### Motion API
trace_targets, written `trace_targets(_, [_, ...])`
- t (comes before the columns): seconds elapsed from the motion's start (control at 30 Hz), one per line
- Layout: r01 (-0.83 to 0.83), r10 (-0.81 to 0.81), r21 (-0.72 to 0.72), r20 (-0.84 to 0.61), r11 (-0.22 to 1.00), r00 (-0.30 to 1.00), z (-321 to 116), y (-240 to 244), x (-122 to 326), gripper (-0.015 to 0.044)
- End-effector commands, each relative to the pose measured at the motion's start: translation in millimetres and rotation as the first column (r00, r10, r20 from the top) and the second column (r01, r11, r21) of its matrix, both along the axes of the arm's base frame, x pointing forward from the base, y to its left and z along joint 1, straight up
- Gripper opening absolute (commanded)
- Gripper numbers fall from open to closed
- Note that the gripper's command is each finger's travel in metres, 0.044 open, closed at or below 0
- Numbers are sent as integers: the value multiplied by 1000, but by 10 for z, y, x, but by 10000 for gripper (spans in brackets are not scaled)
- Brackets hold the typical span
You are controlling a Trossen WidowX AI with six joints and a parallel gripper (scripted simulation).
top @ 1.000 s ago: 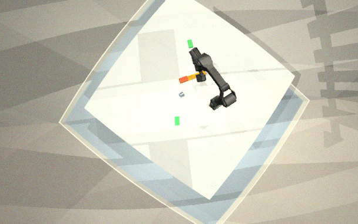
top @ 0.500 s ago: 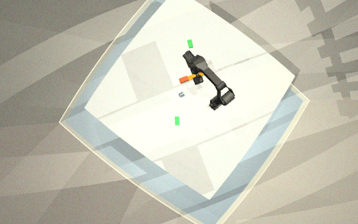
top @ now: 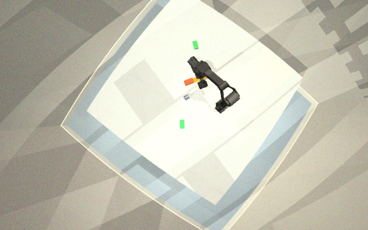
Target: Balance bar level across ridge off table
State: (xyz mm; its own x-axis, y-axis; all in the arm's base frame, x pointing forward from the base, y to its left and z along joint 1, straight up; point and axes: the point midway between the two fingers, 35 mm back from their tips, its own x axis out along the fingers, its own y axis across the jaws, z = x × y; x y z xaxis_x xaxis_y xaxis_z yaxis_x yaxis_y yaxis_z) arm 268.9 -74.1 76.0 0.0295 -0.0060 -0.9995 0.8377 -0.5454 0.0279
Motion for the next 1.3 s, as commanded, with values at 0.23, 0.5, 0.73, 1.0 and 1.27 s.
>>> trace_targets(0.23, [-4, 4, -2, -2, 1000, 1000, -162, -1, -3, 315])
trace_targets(0.5, [-4, 4, -2, -2, 1000, 1000, -282, -1, -4, 315])
trace_targets(0.73, [-4, 4, -2, -2, 1000, 1000, -284, -1, -4, 315])
trace_targets(1.0, [-4, 4, -2, -2, 1000, 1000, -284, -1, -4, 315])
trace_targets(1.27, [0, 0, 0, -2, 1000, 1000, -281, 1, -3, 125])
